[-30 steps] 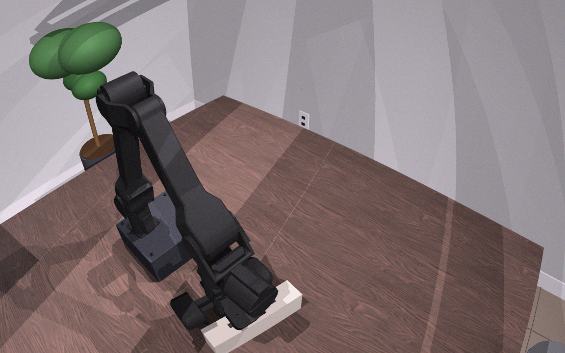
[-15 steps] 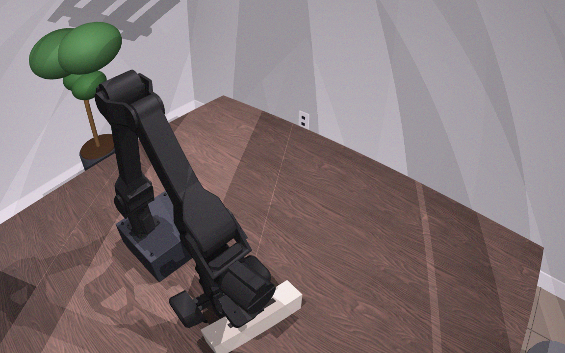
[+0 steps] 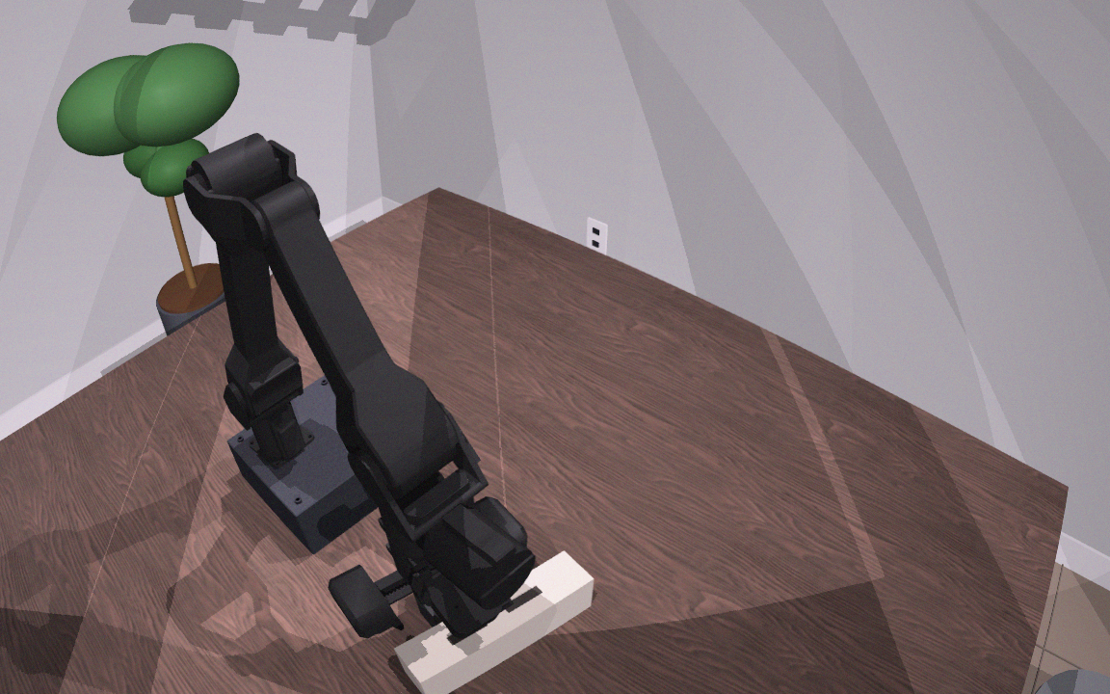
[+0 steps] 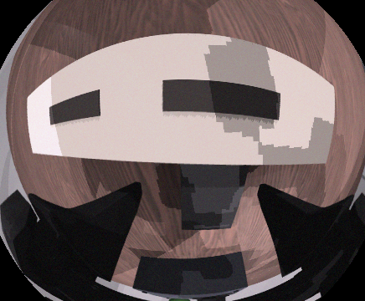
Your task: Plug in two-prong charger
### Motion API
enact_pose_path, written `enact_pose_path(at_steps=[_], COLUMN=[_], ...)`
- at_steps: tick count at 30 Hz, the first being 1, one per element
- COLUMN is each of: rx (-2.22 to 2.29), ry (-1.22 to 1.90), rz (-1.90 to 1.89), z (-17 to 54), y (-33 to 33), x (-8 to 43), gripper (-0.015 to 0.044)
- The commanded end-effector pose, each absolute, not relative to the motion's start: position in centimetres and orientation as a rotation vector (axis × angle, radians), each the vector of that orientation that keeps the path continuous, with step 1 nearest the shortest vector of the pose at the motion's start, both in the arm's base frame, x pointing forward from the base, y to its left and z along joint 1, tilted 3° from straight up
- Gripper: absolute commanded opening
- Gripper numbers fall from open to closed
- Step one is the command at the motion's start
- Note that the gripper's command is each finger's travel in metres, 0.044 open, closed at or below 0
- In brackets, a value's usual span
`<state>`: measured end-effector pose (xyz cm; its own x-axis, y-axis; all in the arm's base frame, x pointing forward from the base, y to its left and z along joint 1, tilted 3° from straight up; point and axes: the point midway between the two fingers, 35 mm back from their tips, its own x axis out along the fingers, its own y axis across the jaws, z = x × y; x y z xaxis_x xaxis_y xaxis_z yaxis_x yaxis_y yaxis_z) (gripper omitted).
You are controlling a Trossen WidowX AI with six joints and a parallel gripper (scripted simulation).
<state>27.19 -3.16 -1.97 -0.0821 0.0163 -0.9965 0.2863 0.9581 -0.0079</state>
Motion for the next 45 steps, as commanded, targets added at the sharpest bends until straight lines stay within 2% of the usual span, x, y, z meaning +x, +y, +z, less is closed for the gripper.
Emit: enact_pose_path(at_steps=[1,42,45], rx=[0.234,0.235,0.214], ry=[1.640,1.644,1.575], rz=[-0.233,-0.233,-0.236], z=[-1.9,-1.9,-1.0], y=[-3.1,-1.6,-1.8], x=[26.7,22.0,22.7], gripper=[0.0440,0.0440,0.0440])
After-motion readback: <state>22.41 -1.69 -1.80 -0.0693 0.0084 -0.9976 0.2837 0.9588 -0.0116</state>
